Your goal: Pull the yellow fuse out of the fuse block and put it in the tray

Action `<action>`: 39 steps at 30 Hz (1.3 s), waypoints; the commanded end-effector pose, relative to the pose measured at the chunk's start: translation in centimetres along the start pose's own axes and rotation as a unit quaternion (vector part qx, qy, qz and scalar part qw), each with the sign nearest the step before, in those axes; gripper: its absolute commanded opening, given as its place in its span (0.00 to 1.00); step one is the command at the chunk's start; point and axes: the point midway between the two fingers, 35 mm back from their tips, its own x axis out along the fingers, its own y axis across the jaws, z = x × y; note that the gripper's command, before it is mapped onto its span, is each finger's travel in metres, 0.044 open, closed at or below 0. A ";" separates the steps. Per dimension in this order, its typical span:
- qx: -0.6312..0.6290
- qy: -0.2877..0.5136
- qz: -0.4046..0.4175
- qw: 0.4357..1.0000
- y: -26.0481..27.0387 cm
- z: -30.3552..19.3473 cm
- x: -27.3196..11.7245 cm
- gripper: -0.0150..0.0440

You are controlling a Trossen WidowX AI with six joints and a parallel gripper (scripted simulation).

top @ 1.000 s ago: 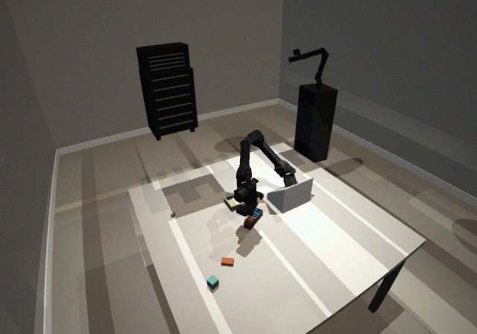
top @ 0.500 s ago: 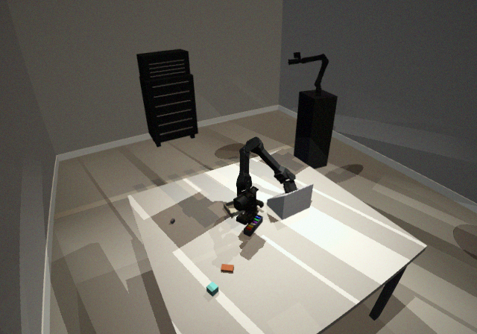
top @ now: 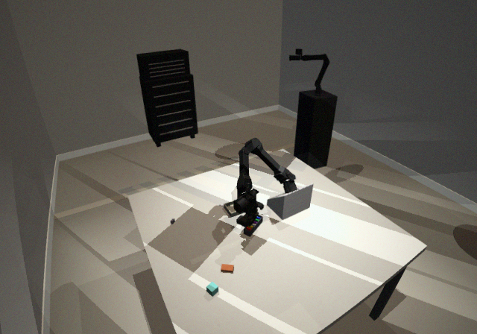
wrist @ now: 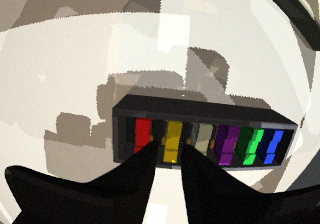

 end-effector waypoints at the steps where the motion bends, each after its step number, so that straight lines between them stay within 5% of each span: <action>1: -0.005 -0.001 -0.004 1.000 -0.2 -0.1 0.4 0.38; 27: -0.005 -0.002 -0.004 1.000 -0.2 -0.1 1.4 0.38; 39: -0.001 0.000 -0.002 1.000 -0.2 -0.1 1.3 0.25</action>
